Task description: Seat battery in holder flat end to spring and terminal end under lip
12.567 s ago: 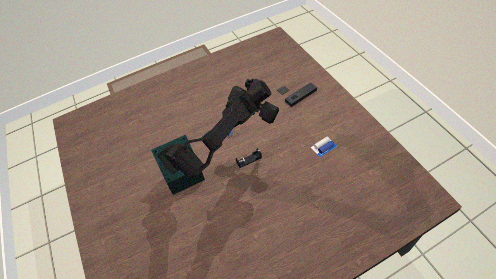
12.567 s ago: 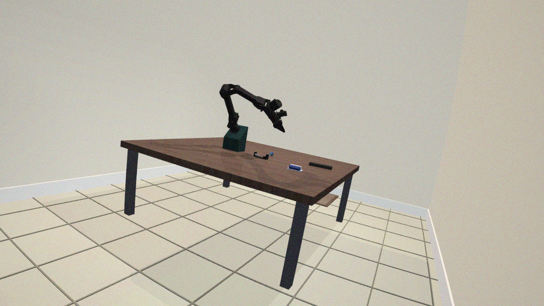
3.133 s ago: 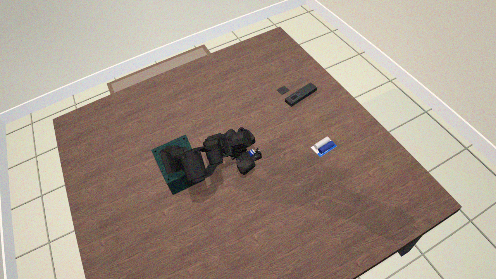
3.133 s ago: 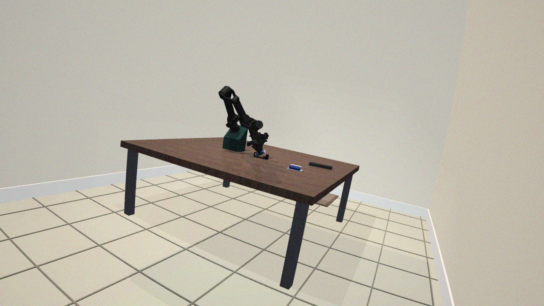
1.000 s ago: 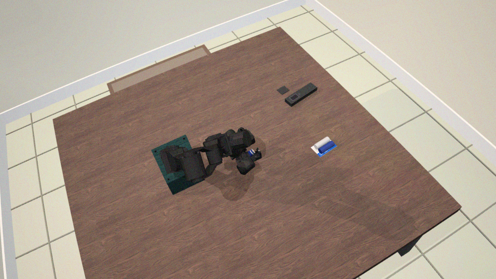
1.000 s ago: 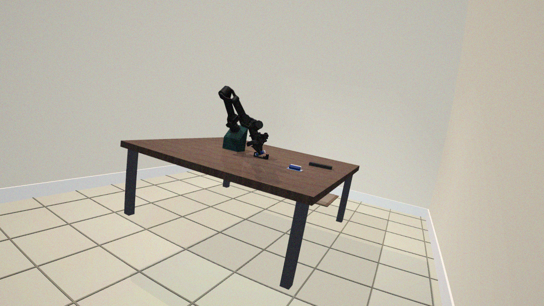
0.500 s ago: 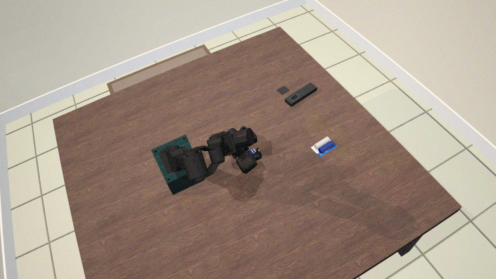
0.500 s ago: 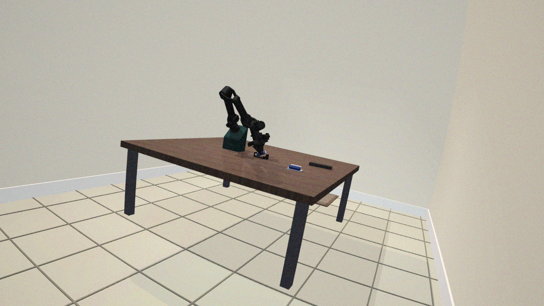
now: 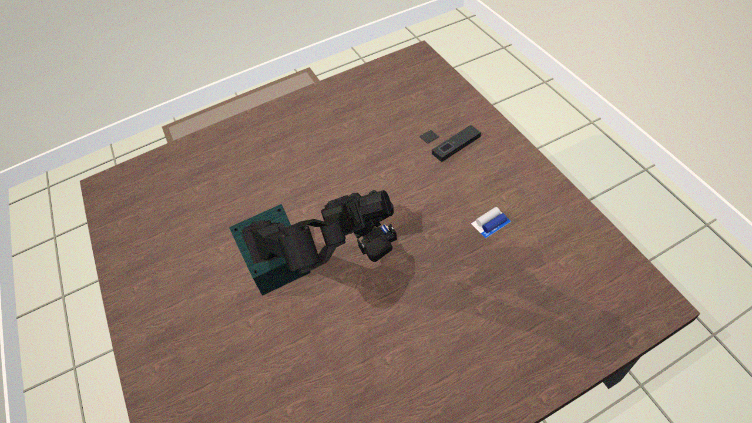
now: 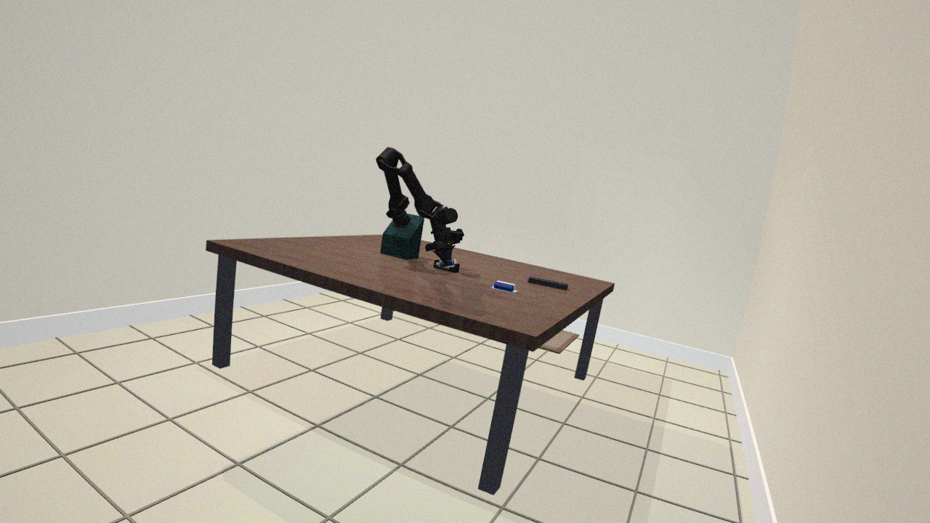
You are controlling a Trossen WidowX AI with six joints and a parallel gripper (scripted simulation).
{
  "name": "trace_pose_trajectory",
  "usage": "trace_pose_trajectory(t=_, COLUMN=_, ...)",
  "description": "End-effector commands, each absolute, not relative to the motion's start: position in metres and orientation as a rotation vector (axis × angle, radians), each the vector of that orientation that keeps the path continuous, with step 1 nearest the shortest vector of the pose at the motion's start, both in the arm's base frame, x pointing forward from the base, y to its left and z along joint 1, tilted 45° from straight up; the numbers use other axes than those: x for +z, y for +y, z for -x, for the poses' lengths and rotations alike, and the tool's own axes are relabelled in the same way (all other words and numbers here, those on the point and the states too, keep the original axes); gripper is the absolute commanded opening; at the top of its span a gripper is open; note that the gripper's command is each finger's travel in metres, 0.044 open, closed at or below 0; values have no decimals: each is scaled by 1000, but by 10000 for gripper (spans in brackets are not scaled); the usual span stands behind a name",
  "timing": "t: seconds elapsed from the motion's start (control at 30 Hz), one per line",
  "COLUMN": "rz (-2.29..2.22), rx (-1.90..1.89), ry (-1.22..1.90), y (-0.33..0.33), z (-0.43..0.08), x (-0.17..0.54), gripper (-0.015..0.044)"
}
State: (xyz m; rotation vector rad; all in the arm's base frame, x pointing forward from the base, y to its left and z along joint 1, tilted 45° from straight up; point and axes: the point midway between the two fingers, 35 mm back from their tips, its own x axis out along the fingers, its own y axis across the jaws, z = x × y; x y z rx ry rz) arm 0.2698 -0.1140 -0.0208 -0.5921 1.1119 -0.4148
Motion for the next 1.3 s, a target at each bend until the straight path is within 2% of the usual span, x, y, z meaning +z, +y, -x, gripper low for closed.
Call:
trace_pose_trajectory(t=0.0, rz=582, rx=-412, ry=1151, y=-113, z=-267, x=-27, gripper=77)
trace_pose_trajectory(t=1.27, rz=531, rx=-469, ry=1348, y=-115, z=-272, x=-30, gripper=77)
